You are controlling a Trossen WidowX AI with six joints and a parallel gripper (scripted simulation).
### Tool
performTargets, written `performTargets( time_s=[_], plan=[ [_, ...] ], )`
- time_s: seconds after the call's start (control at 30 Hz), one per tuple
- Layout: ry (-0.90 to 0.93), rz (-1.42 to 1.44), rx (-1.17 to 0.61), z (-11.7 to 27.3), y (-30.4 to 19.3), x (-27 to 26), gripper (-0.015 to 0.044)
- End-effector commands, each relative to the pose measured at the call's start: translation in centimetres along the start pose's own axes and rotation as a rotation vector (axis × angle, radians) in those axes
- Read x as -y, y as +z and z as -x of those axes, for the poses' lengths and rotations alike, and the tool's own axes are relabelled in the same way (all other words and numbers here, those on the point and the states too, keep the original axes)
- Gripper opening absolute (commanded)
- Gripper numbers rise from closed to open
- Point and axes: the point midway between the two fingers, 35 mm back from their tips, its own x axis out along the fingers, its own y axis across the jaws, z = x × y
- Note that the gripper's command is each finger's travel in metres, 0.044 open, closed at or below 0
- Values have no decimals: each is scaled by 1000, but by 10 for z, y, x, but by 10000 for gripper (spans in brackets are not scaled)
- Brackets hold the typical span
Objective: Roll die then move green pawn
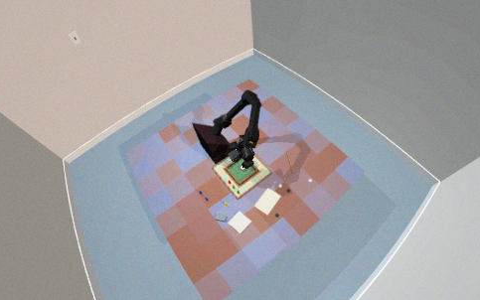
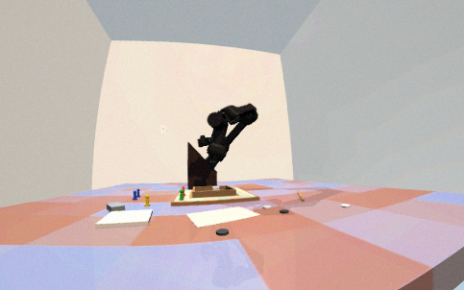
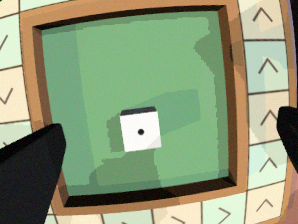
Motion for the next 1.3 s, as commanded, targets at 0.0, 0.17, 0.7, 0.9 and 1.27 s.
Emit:
performTargets(
  time_s=[0.0,0.17,0.7,0.9,1.27],
  plan=[
    [89,7,-250,-2,3,-8,440],
    [44,5,-160,-4,5,-3,414],
    [227,1484,-120,-24,68,-97,200],
    [289,1897,-77,-38,91,-119,200],
    [316,2106,-47,-44,102,-126,200]
  ],
)
